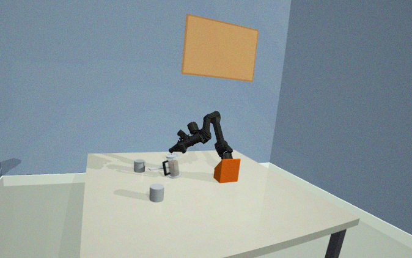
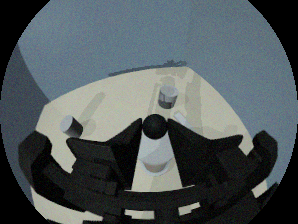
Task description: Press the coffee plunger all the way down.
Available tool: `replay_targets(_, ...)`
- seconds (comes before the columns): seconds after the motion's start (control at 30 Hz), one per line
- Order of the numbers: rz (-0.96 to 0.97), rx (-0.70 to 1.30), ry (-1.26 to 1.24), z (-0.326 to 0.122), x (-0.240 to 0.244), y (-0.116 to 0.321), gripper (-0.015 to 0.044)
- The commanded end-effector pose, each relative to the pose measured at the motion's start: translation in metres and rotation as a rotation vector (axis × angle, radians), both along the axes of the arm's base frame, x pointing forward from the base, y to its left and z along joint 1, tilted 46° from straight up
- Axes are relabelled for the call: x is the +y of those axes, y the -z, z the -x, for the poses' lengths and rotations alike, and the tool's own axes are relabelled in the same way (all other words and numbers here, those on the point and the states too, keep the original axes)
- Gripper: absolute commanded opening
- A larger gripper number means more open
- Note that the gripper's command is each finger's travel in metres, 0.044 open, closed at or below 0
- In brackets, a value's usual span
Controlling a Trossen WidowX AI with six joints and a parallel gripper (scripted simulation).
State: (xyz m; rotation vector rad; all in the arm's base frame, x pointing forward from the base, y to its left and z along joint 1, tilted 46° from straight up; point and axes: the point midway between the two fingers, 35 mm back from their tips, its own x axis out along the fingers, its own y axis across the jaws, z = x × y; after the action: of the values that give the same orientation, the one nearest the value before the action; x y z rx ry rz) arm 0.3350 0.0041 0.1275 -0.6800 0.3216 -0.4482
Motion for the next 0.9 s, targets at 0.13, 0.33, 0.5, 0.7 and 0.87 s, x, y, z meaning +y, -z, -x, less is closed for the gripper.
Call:
replay_targets(0.13,0.001,0.0,0.0,-0.0002,0.0001,0.0001,0.012)
replay_targets(0.33,0.001,0.0,0.0,-0.0002,0.0001,0.0001,0.012)
replay_targets(0.5,0.001,0.0,0.0,-0.0002,0.0001,0.0001,0.0252)
replay_targets(0.7,0.001,0.0,0.0,-0.0002,0.0001,0.0001,0.0409)
replay_targets(0.87,0.005,-0.002,-0.009,0.0,0.0025,-0.0012,0.044)
